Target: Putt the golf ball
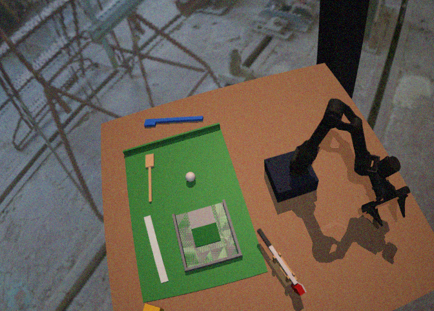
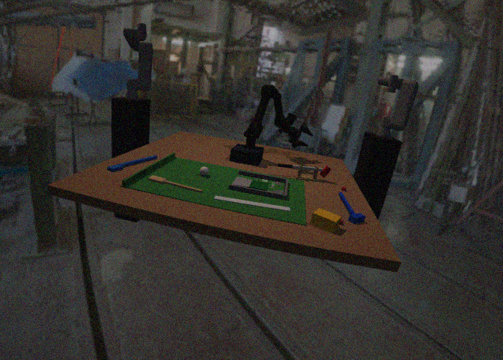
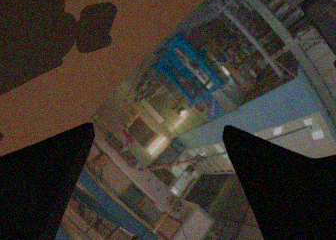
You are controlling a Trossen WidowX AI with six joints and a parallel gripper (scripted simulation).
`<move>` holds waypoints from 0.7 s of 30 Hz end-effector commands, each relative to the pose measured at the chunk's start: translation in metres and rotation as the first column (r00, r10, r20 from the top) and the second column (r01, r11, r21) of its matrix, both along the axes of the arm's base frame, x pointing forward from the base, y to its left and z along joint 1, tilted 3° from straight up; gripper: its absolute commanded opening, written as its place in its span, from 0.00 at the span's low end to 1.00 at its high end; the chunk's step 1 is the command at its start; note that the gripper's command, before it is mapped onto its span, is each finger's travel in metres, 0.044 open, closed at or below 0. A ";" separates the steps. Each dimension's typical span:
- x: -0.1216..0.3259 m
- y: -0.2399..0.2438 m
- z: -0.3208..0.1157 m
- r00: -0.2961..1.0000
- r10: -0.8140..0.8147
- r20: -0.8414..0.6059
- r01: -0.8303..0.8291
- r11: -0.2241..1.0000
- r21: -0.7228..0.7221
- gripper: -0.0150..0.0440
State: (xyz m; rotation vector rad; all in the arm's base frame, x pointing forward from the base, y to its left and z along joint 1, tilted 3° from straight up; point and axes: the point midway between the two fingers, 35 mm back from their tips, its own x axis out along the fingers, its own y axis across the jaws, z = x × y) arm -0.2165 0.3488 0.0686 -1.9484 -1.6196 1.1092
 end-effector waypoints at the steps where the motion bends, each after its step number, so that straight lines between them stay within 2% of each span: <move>1: 0.058 0.035 -0.010 0.988 -0.143 -0.058 0.136 0.984 -0.113 1.00; 6: 0.135 0.057 -0.017 0.944 -0.317 -0.088 0.291 0.931 -0.222 1.00; 12: 0.219 0.059 -0.029 0.839 -0.521 -0.157 0.435 0.816 -0.381 1.00; 17: 0.296 0.038 -0.038 0.652 -0.724 -0.228 0.527 0.647 -0.551 1.00; 21: 0.349 0.008 -0.041 0.438 -0.859 -0.267 0.548 0.490 -0.678 1.00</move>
